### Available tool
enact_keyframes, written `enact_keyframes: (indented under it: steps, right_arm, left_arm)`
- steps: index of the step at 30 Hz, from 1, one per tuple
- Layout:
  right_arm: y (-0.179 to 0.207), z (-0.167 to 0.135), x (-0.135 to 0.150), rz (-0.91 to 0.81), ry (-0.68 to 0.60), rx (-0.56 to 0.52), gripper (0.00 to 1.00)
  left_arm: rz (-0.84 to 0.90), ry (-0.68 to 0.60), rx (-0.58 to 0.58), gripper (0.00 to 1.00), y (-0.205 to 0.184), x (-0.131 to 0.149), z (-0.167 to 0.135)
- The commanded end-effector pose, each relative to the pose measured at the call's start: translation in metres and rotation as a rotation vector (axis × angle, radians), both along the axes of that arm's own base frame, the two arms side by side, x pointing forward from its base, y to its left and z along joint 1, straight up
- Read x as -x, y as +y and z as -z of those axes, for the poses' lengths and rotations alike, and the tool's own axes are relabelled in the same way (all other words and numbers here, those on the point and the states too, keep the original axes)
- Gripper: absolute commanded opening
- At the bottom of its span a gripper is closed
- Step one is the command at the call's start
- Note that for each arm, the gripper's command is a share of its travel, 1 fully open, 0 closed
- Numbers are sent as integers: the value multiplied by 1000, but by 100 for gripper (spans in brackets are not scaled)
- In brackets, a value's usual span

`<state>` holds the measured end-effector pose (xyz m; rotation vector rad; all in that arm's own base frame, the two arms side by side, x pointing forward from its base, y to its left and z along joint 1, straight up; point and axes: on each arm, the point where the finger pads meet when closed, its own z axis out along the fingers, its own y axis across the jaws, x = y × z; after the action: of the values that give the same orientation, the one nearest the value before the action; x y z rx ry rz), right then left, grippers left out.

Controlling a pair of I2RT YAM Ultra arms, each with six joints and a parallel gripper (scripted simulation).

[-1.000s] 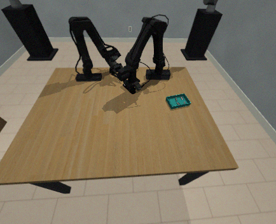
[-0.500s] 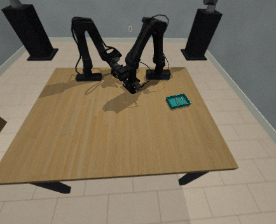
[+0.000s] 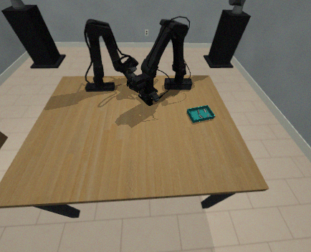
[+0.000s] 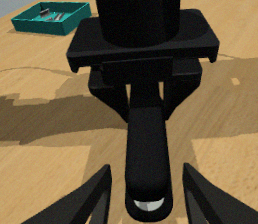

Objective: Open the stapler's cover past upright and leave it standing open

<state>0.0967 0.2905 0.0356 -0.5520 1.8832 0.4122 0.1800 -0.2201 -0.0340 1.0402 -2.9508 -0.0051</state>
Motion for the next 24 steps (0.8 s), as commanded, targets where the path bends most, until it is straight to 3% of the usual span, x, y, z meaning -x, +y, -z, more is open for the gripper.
enact_keyframes:
  steps: [1, 17, 18, 24]
  right_arm:
    - [-4, 6, -7, -7, -12, 16, 50]
    - [4, 6, -14, 0, -16, 4, 50]
    - [4, 6, -14, 0, -16, 4, 42]
    - [3, 9, -12, -4, -16, 21, 36]
  left_arm:
    - [-13, -19, 6, 33, 0, -4, -1]
    - [-13, -19, 6, 33, 0, -4, -1]
    - [-13, -19, 6, 33, 0, -4, -1]
    - [-13, -19, 6, 33, 0, -4, -1]
